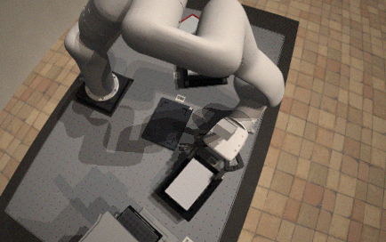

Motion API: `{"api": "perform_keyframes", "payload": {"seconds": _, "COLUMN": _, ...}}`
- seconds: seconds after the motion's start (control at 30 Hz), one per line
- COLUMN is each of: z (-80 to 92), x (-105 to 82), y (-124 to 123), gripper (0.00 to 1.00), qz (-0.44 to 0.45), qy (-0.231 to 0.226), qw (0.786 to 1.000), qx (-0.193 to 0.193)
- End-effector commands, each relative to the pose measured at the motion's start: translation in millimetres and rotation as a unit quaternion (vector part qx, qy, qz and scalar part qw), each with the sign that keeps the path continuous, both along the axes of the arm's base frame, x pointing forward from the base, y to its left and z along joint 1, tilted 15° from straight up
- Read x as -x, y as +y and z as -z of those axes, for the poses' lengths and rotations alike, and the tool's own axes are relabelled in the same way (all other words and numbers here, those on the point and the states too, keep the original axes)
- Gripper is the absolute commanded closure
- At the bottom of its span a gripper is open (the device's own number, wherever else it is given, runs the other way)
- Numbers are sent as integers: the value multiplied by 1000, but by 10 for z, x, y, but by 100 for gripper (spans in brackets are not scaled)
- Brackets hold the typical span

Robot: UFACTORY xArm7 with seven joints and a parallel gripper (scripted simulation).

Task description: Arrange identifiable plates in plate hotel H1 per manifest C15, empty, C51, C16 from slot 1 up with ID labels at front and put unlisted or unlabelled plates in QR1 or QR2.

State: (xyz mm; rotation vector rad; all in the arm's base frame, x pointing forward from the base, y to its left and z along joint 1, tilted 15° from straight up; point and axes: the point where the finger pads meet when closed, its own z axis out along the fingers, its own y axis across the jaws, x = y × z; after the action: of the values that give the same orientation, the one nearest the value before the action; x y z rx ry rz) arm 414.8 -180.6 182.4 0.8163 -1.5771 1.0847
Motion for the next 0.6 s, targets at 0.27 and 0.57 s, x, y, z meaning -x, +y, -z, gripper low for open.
{"api": "perform_keyframes", "payload": {"seconds": 0.27, "z": 18, "x": -14, "y": 0, "gripper": 100, "qz": 0, "qy": -2, "qw": 1000, "qx": 0}}
{"api": "perform_keyframes", "payload": {"seconds": 0.57, "z": 47, "x": -22, "y": 0, "gripper": 100, "qz": 0, "qy": -2, "qw": 1000, "qx": 0}}
